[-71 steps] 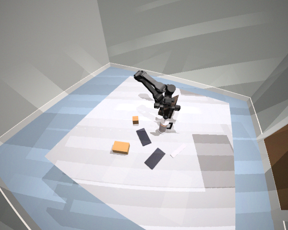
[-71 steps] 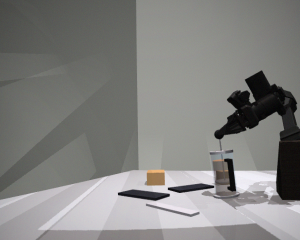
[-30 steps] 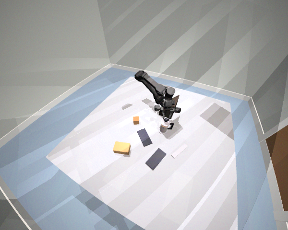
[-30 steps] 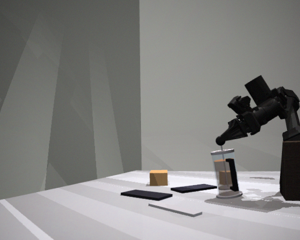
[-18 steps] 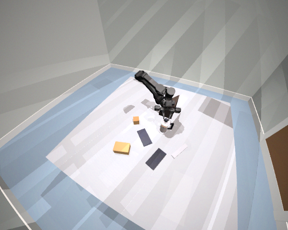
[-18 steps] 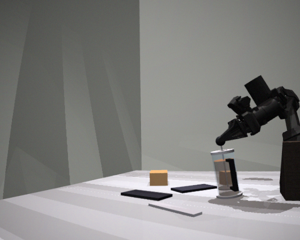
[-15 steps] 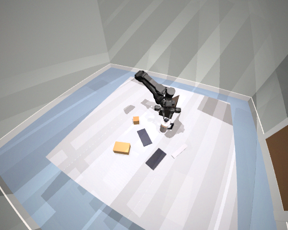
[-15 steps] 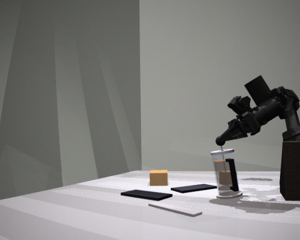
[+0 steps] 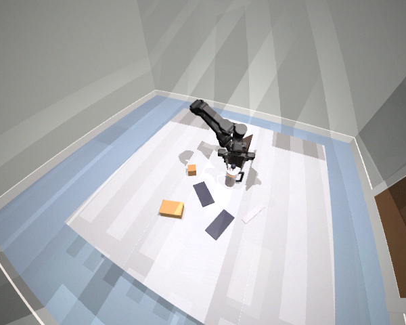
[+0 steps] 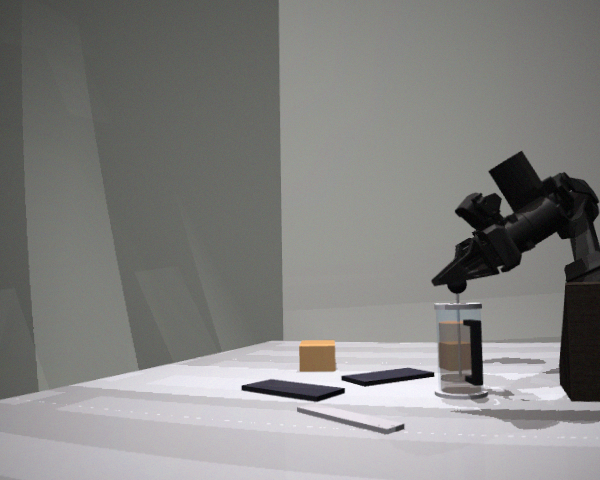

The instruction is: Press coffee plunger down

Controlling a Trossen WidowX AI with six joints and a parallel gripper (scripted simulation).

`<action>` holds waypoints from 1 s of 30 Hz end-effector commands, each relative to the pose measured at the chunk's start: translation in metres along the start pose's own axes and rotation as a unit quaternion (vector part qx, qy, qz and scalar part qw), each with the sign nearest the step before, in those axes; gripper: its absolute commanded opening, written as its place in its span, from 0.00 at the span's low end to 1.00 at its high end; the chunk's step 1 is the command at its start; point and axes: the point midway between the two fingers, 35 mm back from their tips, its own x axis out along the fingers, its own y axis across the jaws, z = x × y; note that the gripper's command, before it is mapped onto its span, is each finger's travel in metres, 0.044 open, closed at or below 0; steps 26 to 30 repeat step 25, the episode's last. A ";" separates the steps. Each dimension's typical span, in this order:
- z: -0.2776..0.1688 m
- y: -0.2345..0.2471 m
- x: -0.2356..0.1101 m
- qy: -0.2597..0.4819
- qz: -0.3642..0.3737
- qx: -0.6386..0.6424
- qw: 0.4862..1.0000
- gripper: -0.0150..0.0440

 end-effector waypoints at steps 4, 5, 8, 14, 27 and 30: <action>0.000 0.001 0.000 0.000 0.002 0.001 1.000 1.00; 0.001 0.001 -0.001 0.000 0.002 0.001 1.000 1.00; 0.012 0.003 -0.009 0.004 0.003 0.000 1.000 1.00; 0.052 -0.001 -0.054 0.008 -0.001 -0.007 1.000 1.00; 0.056 -0.002 -0.060 0.007 -0.002 -0.008 1.000 1.00; 0.056 -0.002 -0.060 0.007 -0.002 -0.008 1.000 1.00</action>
